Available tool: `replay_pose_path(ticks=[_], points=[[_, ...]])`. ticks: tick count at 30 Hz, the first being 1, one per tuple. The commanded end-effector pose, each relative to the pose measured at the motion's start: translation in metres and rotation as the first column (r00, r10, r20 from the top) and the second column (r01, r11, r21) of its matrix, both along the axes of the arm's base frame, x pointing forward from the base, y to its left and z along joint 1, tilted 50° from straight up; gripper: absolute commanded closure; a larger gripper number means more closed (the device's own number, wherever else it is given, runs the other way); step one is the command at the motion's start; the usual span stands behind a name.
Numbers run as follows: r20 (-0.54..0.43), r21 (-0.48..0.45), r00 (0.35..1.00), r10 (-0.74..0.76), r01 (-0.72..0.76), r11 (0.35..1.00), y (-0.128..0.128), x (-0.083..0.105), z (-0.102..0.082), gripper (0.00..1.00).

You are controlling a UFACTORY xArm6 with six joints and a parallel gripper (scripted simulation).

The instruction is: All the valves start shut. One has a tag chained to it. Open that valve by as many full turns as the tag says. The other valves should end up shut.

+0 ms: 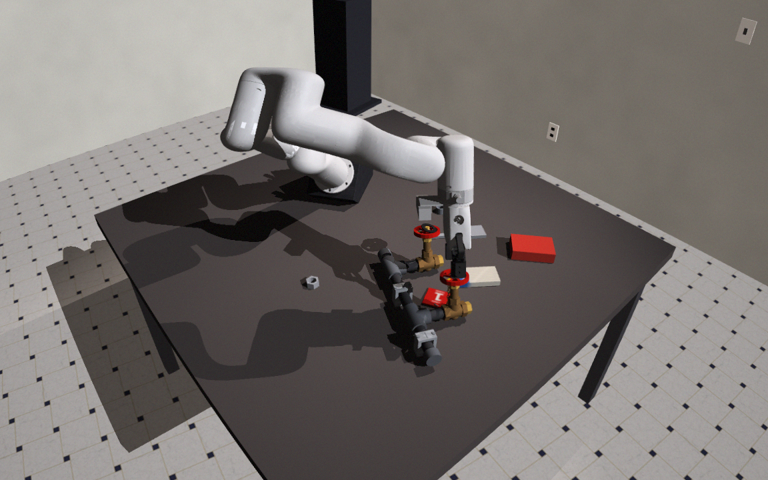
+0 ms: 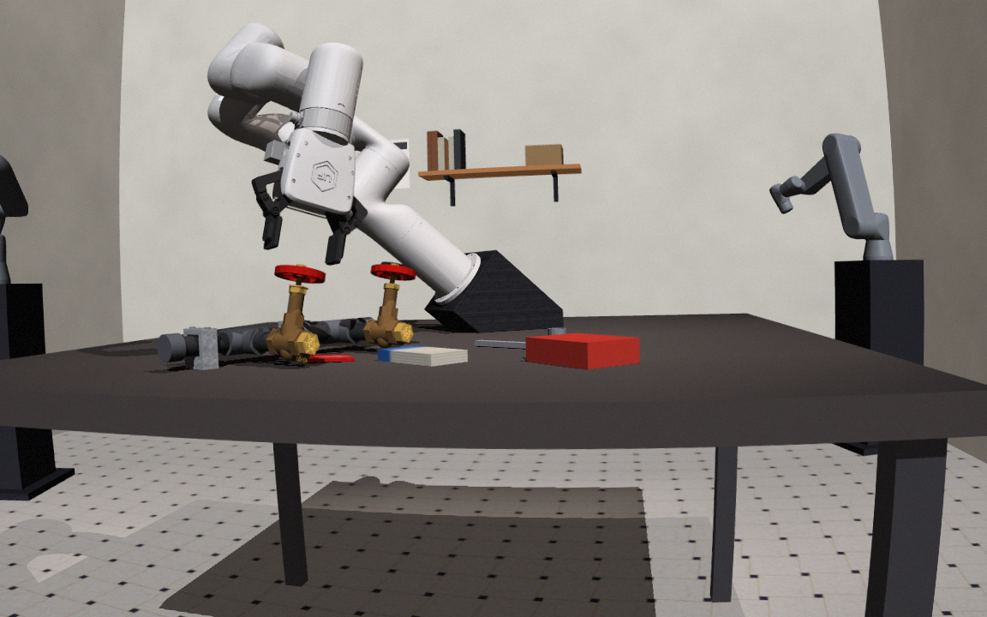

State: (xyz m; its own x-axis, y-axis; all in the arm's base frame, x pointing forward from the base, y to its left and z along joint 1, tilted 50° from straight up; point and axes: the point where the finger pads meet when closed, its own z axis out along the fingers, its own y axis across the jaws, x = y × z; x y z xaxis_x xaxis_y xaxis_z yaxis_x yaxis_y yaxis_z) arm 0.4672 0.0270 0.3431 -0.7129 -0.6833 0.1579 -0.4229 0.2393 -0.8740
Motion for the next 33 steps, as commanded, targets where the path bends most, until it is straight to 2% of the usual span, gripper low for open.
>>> replay_pose_path(ticks=[1,13,33], points=[[0.002,0.001,1.000,0.001,-0.001,1.000,0.005,-0.003,0.004,0.00],[0.000,0.002,1.000,0.002,-0.002,1.000,0.017,-0.015,0.013,0.00],[0.000,0.002,1.000,0.002,-0.002,1.000,0.018,-0.016,0.013,0.00]])
